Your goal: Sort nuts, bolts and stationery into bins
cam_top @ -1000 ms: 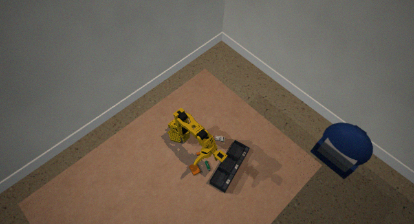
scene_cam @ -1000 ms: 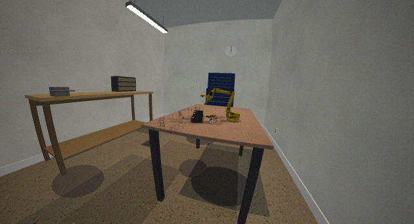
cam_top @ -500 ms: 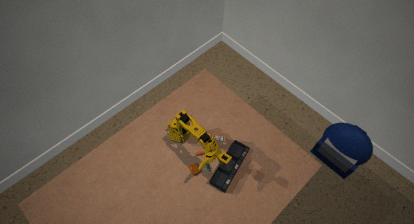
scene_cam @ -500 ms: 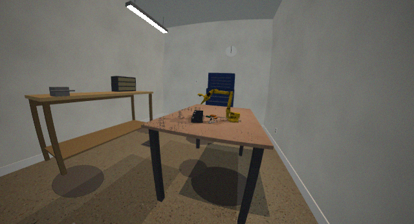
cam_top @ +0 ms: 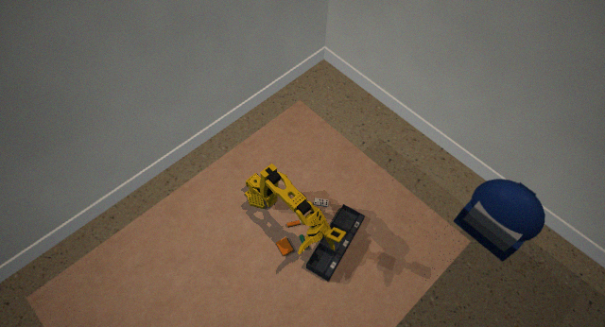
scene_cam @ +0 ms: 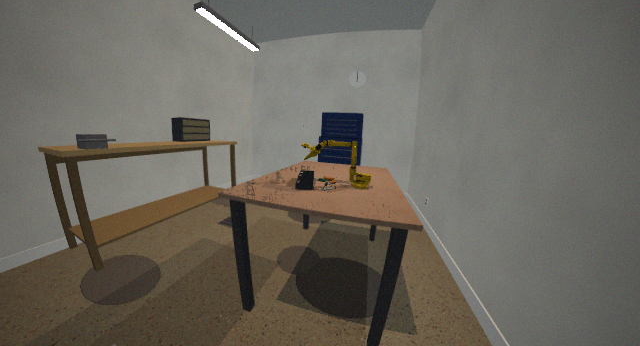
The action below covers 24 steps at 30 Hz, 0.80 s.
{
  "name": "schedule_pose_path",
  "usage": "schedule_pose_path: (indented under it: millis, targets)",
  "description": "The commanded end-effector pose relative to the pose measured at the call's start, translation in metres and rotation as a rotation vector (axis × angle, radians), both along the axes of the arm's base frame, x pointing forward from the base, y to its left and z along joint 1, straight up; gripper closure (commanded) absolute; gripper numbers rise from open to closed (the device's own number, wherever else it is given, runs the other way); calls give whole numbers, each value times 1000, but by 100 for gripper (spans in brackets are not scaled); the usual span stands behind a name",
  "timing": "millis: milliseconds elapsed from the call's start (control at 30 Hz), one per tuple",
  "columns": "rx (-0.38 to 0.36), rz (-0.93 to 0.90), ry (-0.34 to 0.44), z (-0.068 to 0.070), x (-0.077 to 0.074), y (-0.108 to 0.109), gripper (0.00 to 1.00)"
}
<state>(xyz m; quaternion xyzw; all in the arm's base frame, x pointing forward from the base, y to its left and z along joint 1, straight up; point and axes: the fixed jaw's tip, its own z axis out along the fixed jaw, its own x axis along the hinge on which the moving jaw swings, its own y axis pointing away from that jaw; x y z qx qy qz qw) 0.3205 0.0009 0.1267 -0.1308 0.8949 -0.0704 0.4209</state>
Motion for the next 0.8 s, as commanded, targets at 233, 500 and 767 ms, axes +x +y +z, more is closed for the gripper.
schedule_pose_path:
  millis: [233,500,767]
  targets:
    - [-6,14,-77,18,7,3,0]
    - [-6,14,-77,18,7,3,0]
    - [-7,14,-90,21,7,3,0]
